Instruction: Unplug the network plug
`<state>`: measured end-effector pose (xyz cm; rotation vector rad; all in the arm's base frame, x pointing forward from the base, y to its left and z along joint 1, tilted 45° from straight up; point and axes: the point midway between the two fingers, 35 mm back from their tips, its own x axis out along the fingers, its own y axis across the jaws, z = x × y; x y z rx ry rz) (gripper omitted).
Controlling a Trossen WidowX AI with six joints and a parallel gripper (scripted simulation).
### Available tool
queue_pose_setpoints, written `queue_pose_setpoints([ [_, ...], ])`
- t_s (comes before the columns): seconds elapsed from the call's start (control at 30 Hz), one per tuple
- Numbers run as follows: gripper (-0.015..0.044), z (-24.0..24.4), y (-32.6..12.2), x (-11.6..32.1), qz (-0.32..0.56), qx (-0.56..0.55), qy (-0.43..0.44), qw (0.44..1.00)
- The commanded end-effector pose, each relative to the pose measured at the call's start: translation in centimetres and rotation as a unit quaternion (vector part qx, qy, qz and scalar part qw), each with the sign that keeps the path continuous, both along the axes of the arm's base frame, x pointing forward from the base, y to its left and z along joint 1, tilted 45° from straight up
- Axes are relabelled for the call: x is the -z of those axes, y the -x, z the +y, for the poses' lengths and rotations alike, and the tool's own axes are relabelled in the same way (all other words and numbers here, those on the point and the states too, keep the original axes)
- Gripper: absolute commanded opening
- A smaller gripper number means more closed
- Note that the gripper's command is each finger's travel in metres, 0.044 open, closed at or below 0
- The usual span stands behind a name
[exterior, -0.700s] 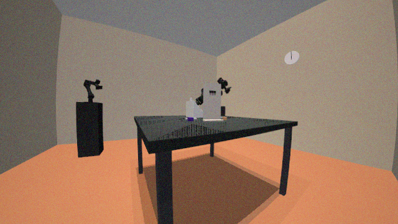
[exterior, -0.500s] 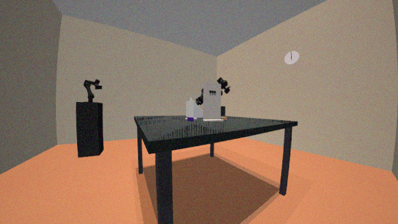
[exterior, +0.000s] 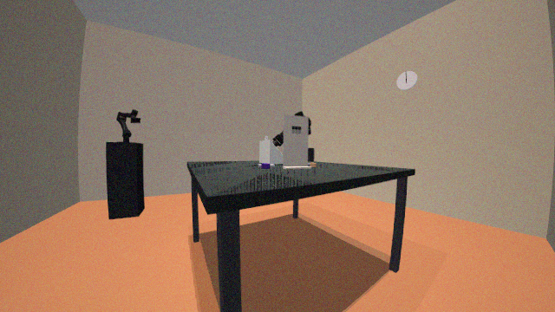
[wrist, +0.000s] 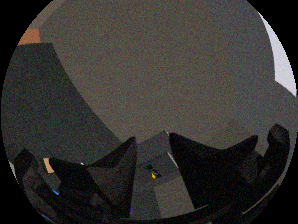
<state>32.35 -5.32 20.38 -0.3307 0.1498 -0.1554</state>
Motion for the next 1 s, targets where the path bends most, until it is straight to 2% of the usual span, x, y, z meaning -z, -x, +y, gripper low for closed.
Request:
queue_pose_setpoints([
  [0.0,0.0156,-1.1,0.9,3.8,0.04,0.011,0.049,0.998],
  [0.5,0.0156,-3.5,5.9,12.9,0.156,0.024,0.191,0.969],
  [0.97,0.0156,-3.7,5.0,13.2,0.159,0.024,0.197,0.967],
])
